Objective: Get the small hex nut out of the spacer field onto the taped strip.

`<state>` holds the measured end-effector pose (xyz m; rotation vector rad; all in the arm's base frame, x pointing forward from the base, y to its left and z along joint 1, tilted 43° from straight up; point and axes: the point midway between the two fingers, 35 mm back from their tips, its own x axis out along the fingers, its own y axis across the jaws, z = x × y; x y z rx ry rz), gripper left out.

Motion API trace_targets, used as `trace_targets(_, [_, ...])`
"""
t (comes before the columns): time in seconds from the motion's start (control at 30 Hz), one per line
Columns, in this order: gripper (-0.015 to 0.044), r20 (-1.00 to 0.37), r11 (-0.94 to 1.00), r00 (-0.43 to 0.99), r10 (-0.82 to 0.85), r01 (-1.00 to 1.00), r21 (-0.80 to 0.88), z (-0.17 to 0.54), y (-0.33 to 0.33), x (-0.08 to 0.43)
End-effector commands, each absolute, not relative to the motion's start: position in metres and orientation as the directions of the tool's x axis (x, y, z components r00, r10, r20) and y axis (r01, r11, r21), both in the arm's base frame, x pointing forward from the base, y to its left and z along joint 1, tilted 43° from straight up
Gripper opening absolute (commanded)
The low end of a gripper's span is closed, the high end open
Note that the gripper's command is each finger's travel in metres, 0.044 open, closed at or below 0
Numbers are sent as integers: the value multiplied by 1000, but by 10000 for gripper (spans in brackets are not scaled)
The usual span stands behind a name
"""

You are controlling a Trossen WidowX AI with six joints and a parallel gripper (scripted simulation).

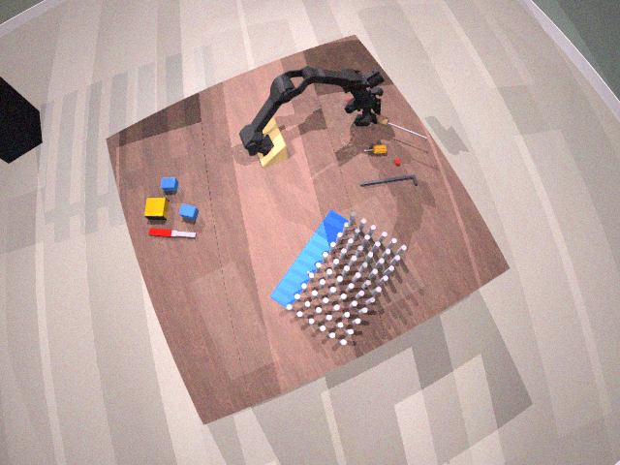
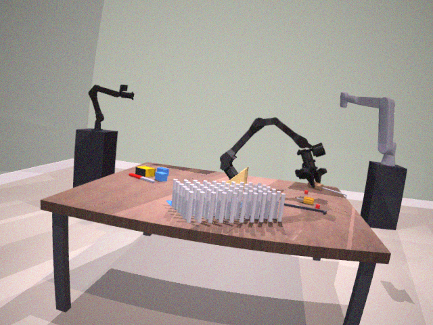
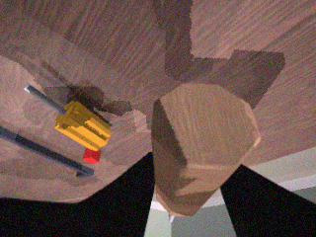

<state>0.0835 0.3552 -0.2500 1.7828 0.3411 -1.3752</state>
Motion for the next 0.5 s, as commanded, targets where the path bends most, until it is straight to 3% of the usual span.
trace_targets(0.0, [0,-891,-608,366,-268,653,451,-253,351,84])
trace_targets(0.47, [0,-891,-608,366,-268,653,451,-262,342,83])
